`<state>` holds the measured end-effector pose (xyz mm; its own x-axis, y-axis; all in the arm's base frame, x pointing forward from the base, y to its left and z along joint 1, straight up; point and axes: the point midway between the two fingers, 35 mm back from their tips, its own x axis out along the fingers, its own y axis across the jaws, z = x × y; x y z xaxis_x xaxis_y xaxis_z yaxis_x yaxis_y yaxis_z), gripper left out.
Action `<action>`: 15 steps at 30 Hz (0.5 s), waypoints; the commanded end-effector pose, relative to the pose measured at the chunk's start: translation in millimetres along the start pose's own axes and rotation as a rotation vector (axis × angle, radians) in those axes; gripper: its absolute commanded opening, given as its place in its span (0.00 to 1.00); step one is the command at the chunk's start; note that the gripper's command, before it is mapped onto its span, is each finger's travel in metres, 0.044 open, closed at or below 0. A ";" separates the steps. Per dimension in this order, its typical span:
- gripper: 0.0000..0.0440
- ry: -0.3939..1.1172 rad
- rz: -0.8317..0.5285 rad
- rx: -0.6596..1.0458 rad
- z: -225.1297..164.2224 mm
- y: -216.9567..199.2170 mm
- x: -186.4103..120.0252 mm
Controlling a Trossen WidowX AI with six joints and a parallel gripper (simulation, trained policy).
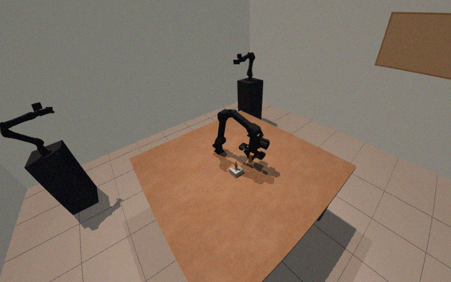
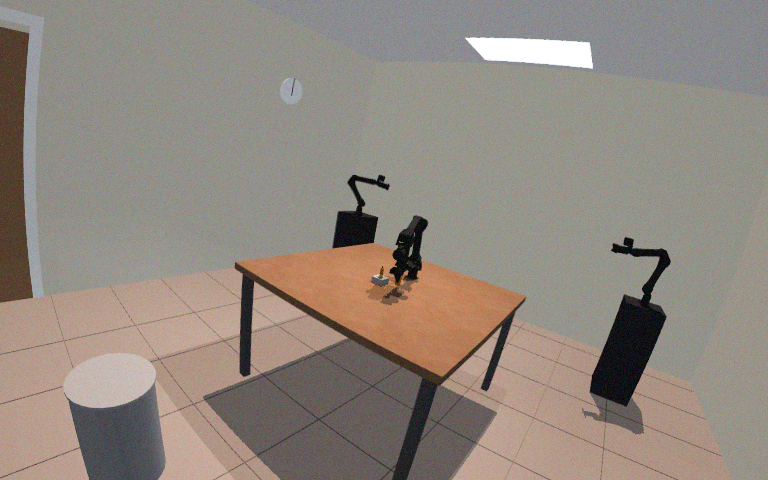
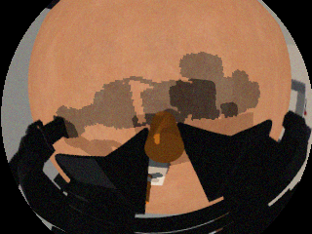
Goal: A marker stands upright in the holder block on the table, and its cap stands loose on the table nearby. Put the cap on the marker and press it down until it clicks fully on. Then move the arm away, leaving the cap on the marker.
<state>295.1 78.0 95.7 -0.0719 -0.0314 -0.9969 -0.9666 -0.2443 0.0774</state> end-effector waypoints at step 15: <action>0.13 -0.008 -0.060 0.047 -42.8 8.4 -55.3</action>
<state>302.2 45.4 141.3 -0.0258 -0.0160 -0.9995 -0.9779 -0.2072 0.0285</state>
